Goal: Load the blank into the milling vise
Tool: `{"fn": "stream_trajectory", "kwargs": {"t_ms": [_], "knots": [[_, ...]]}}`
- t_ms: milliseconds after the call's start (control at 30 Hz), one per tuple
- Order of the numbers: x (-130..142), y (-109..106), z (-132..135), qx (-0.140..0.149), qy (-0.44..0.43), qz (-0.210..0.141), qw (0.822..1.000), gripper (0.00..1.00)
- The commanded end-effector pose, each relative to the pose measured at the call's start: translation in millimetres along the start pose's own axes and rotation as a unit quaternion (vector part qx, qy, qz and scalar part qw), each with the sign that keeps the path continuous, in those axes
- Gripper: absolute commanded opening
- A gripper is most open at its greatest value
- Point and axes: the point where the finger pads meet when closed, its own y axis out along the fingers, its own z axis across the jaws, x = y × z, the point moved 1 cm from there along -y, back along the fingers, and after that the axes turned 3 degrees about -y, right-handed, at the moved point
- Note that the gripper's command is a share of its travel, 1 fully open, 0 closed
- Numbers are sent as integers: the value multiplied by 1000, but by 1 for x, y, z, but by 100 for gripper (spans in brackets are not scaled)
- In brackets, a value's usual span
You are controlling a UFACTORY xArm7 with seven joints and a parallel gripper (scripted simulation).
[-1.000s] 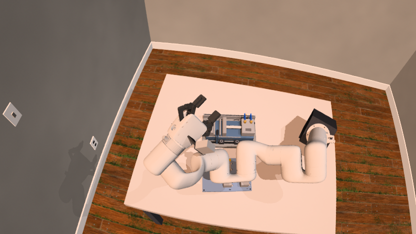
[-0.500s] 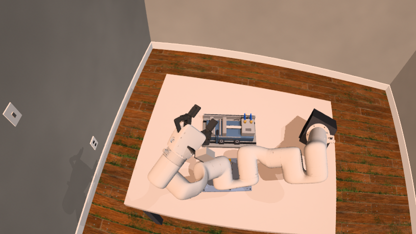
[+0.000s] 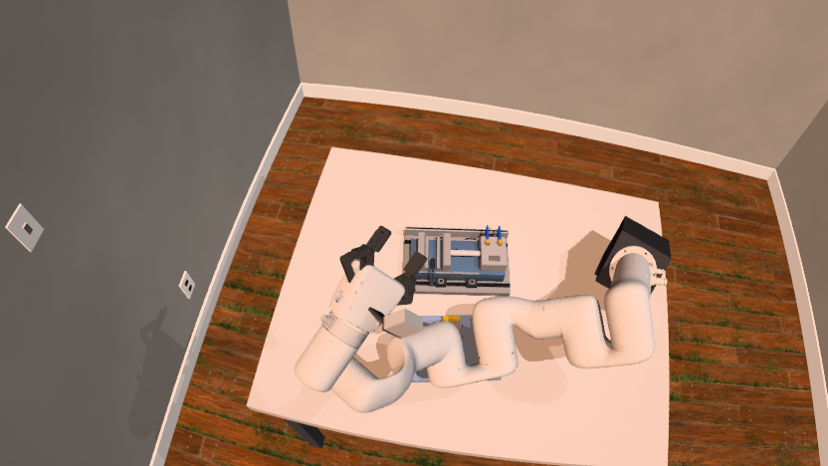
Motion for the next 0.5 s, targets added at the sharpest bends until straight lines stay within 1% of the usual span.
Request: {"fn": "stream_trajectory", "kwargs": {"t_ms": [0, 233, 467], "knots": [[5, -16, 7, 2, 1, -2, 1000, 100], [5, -16, 7, 2, 1, -2, 1000, 100], [7, -39, 22, -37, -33, -48, 998, 100]]}}
